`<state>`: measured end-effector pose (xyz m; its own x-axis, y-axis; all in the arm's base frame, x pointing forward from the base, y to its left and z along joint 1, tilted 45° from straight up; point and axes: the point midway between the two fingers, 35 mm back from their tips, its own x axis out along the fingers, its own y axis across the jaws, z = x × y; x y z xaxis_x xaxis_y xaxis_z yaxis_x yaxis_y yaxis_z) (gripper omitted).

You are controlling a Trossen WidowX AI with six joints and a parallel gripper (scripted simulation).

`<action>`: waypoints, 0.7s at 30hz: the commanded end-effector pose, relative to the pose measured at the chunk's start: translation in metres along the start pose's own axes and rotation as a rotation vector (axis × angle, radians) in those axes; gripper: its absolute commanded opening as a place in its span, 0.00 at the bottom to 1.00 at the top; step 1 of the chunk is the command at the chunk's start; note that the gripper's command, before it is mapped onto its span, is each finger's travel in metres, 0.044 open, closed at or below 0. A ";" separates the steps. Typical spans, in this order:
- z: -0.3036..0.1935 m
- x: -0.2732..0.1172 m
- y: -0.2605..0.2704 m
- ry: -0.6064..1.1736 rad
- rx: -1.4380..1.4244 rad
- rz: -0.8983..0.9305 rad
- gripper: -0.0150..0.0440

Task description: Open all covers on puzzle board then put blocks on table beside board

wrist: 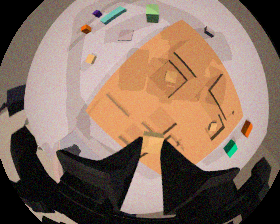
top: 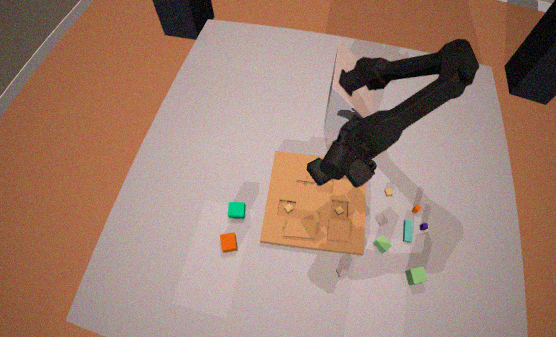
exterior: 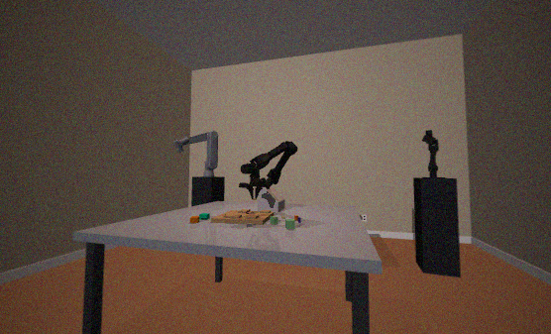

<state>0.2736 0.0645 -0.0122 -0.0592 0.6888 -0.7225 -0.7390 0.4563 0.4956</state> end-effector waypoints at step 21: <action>0.044 0.000 0.084 0.019 0.006 -0.013 0.39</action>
<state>0.2489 0.1217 0.0462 -0.0562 0.6718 -0.7386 -0.7412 0.4675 0.4817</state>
